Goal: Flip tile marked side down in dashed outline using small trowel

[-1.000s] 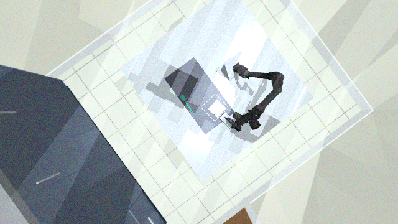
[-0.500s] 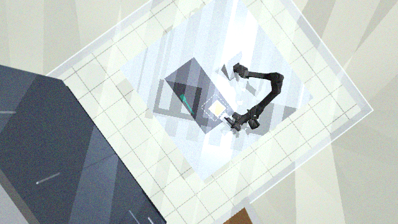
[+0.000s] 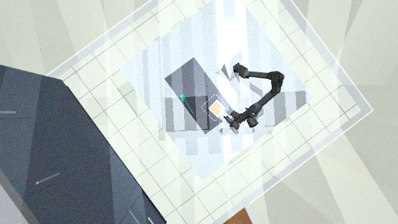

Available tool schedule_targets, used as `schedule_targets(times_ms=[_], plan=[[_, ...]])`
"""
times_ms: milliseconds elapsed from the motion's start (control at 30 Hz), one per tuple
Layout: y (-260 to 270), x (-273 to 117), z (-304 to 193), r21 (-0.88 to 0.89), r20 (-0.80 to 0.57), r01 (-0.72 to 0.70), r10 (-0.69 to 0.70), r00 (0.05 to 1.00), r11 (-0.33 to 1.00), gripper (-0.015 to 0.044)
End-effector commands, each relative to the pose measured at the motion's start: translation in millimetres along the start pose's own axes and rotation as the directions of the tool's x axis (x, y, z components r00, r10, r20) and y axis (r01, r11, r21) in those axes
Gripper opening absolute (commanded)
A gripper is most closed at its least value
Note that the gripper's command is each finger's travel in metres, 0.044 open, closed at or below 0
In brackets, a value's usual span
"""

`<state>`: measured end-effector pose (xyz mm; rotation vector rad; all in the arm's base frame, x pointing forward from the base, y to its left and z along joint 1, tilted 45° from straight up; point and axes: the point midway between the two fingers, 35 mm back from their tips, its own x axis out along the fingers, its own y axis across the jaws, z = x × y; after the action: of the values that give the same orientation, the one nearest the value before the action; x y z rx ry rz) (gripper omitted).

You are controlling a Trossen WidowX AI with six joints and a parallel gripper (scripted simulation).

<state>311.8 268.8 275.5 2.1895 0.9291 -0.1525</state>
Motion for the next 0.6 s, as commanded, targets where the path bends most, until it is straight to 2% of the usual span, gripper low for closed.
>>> schedule_targets(times_ms=[0, 567], plan=[[-0.7, 0.9, 7.8, 0.0, 0.012, 0.001, -0.001, 1.0, 1.0, 0.0], [29.8, -24.5, -28.4, 0.0, 0.011, 0.0, 0.0, 1.0, 1.0, 0.0]])
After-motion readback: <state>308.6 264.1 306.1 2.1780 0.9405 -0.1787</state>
